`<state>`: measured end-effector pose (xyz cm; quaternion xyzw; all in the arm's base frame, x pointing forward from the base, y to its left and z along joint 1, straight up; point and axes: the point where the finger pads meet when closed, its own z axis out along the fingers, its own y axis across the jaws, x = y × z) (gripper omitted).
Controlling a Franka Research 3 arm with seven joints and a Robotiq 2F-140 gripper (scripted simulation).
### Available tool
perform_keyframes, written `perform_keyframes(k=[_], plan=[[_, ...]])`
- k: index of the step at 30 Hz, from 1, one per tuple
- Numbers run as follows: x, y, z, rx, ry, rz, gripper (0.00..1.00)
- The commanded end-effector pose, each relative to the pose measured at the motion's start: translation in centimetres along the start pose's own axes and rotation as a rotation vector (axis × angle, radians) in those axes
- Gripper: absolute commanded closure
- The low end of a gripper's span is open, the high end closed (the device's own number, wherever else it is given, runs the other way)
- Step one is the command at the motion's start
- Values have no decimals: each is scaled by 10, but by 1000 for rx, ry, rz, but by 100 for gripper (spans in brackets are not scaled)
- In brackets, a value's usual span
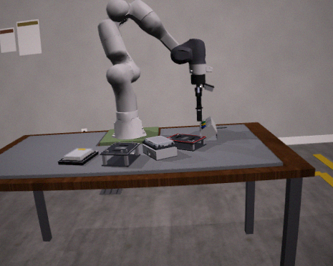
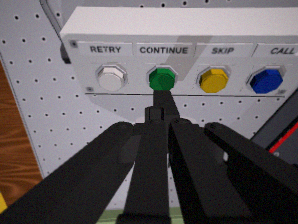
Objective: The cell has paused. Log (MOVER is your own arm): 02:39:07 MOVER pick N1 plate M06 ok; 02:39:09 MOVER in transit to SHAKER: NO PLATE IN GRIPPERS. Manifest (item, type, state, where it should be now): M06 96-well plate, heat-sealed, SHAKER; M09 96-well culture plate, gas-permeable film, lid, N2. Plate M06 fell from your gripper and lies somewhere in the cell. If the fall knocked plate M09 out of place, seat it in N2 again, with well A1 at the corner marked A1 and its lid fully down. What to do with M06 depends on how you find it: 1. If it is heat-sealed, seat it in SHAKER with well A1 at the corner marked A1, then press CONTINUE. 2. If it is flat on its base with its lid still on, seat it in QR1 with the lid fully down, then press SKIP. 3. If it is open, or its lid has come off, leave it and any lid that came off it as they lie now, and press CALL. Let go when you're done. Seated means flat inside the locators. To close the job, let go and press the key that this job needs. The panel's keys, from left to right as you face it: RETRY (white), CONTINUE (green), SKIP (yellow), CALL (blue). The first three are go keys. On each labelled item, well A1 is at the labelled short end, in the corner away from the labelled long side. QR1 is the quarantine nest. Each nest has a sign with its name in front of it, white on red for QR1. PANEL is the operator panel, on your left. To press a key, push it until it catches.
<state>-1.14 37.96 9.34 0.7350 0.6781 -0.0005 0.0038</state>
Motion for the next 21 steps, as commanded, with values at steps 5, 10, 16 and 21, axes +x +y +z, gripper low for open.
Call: perform_keyframes(k=[5,10,16,21], plan=[[6,0,4,-1,7,4,90],[7,0,6,-1,7,4,90],[8,0,8,-1,7,4,90],[9,0,9,-1,7,4,90]])
